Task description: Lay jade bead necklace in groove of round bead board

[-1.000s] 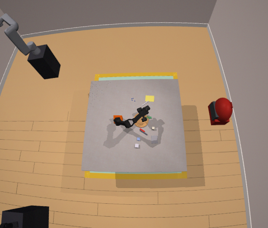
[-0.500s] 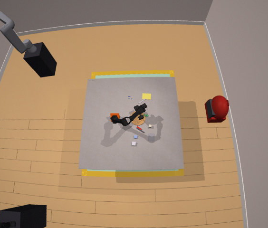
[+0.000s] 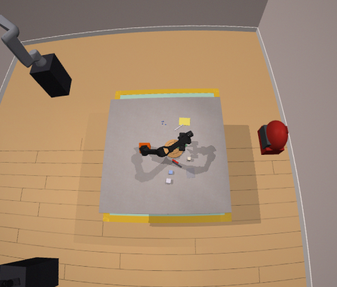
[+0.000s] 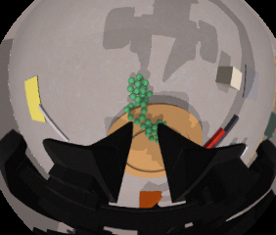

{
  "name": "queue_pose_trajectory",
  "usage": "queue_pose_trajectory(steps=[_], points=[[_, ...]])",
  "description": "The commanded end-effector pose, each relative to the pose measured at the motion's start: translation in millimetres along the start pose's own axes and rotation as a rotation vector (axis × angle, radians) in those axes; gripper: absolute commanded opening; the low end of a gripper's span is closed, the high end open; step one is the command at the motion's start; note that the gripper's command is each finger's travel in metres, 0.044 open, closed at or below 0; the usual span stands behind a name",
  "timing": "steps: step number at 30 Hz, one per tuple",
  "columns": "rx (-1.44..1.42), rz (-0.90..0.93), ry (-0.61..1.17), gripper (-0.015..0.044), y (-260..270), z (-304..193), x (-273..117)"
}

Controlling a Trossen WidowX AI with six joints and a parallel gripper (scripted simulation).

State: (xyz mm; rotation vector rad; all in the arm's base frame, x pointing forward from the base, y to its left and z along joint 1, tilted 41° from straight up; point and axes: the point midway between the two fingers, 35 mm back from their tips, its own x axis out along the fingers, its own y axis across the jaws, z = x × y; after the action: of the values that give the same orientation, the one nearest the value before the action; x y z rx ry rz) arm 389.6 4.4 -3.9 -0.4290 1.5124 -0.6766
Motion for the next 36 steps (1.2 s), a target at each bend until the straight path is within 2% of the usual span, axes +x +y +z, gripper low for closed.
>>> queue_pose_trajectory(steps=[1, 6, 10, 34, 36], points=[[0.027, -0.001, -0.007, 0.012, 1, 5, -3], [0.027, -0.001, -0.007, 0.012, 1, 5, 12], [0.025, 0.003, -0.008, 0.012, 2, 5, 5], [0.027, -0.002, -0.008, 0.012, 0, 5, 37], [0.038, 0.003, -0.007, 0.0067, 0, 7, 35]])
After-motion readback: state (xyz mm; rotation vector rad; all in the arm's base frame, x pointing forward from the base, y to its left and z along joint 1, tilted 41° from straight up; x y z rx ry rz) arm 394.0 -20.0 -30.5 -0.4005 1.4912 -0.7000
